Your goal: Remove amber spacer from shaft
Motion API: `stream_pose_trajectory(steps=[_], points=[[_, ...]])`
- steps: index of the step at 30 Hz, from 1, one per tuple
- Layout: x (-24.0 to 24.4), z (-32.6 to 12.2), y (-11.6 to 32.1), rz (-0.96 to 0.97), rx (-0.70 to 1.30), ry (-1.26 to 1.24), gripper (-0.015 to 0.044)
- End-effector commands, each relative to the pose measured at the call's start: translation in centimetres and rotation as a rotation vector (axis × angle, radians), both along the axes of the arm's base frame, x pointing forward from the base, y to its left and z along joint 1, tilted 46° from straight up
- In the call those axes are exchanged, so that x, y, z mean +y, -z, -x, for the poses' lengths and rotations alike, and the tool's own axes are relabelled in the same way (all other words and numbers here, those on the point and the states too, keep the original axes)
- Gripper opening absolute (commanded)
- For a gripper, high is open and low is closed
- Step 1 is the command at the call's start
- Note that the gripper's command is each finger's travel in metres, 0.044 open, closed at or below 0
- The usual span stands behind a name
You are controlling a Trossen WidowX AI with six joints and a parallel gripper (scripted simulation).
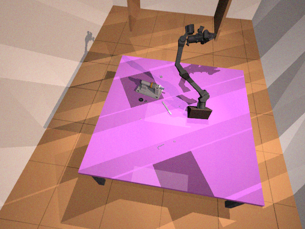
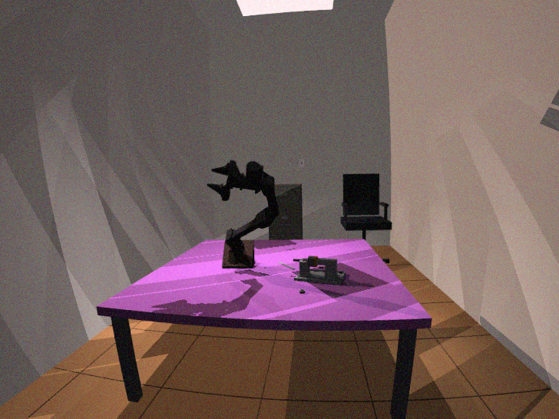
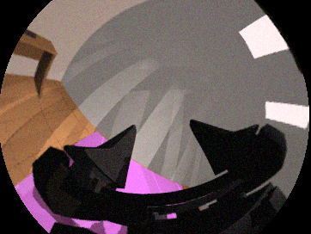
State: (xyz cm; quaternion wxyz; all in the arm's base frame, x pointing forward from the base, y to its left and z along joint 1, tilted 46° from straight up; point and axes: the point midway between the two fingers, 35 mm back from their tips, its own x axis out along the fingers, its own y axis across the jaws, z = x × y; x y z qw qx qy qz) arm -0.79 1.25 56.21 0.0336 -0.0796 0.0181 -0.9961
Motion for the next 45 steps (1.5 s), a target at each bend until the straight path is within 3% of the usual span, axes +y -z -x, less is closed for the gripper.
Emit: stream_pose_trajectory(steps=[1, 11, 18, 24, 36, 45], points=[[0.0, 0.1, 0.0, 0.0, -0.002, -0.003, 0.0426], [-2.9, 6.9, 1.3, 0.0, -0.169, -0.304, 0.044], [-8.7, 10.2, 3.3, -0.058, -0.303, -0.548, 0.044], [-15.3, 10.3, 5.6, -0.162, -0.4, -0.762, 0.044], [-27.9, 1.1, 13.3, -0.538, -0.513, -1.136, 0.044], [-30.8, -11.3, 20.8, -0.902, -0.454, -1.341, 0.044]])
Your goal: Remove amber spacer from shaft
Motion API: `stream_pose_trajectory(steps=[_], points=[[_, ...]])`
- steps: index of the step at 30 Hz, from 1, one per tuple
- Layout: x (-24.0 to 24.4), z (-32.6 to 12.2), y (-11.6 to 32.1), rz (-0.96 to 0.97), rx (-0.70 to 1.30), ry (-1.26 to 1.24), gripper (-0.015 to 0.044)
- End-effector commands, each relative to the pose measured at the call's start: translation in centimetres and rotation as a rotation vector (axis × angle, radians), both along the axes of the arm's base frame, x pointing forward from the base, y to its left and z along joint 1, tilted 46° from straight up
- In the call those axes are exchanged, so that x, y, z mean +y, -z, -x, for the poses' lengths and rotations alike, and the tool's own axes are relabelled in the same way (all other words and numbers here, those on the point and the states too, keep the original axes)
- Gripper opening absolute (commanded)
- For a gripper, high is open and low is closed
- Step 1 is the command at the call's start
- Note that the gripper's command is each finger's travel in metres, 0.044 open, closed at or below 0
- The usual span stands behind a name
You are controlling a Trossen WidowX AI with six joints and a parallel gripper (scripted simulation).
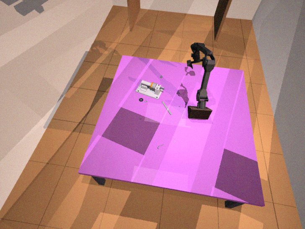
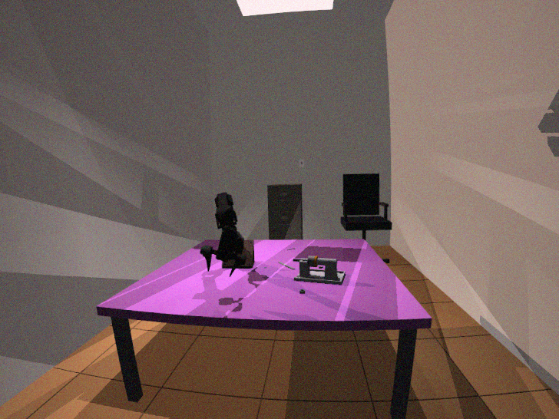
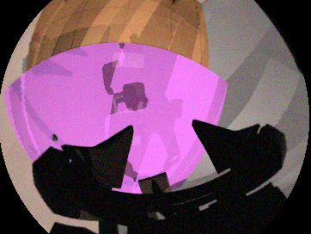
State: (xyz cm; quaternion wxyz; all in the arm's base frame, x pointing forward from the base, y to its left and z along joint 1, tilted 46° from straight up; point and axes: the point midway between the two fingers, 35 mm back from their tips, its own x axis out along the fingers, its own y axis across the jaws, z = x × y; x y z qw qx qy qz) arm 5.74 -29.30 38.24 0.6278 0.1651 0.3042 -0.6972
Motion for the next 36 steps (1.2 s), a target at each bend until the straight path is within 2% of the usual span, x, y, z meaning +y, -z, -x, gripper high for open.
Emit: stream_pose_trajectory(steps=[1, 9, 19, 27, 36], points=[[-0.1, -6.2, 3.7, -0.092, 0.079, -0.148, 0.044], [4.6, -18.1, 9.1, -0.159, 0.226, -0.479, 0.044], [17.3, -29.4, 14.6, -0.136, 0.367, -0.905, 0.044], [22.8, -29.5, 19.8, -0.111, 0.716, -0.971, 0.044], [22.9, -29.4, 19.9, -0.109, 0.726, -0.972, 0.044]])
